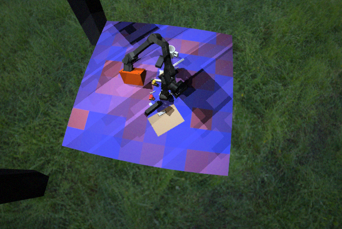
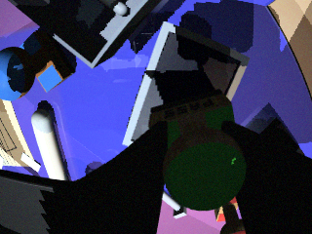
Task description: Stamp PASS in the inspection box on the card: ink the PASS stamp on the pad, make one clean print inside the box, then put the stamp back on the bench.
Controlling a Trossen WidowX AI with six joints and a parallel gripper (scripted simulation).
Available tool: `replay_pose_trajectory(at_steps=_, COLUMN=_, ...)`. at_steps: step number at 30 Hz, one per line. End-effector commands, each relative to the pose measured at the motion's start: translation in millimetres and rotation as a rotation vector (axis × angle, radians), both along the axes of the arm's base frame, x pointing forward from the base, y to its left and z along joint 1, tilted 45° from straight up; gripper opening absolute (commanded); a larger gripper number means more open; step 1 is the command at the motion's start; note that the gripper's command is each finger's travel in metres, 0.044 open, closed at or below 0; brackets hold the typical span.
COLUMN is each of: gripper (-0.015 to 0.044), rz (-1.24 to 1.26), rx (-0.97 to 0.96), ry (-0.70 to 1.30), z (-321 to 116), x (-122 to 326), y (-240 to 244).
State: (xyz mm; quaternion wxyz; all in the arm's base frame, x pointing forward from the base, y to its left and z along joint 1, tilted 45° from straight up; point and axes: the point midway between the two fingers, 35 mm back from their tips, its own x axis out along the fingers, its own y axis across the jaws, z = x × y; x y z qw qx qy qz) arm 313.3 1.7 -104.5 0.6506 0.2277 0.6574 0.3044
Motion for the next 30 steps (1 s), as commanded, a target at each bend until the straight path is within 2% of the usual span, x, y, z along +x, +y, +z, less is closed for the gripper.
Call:
replay_pose_trajectory(at_steps=1, gripper=0.0000, rz=-0.006, rx=0.005, ry=0.005, z=-2.2, x=-0.8, y=2.8)
replay_pose_trajectory(at_steps=30, gripper=0.0000, rz=-0.001, rx=0.007, ry=0.001, z=-12.3, x=-2.6, y=13.7)
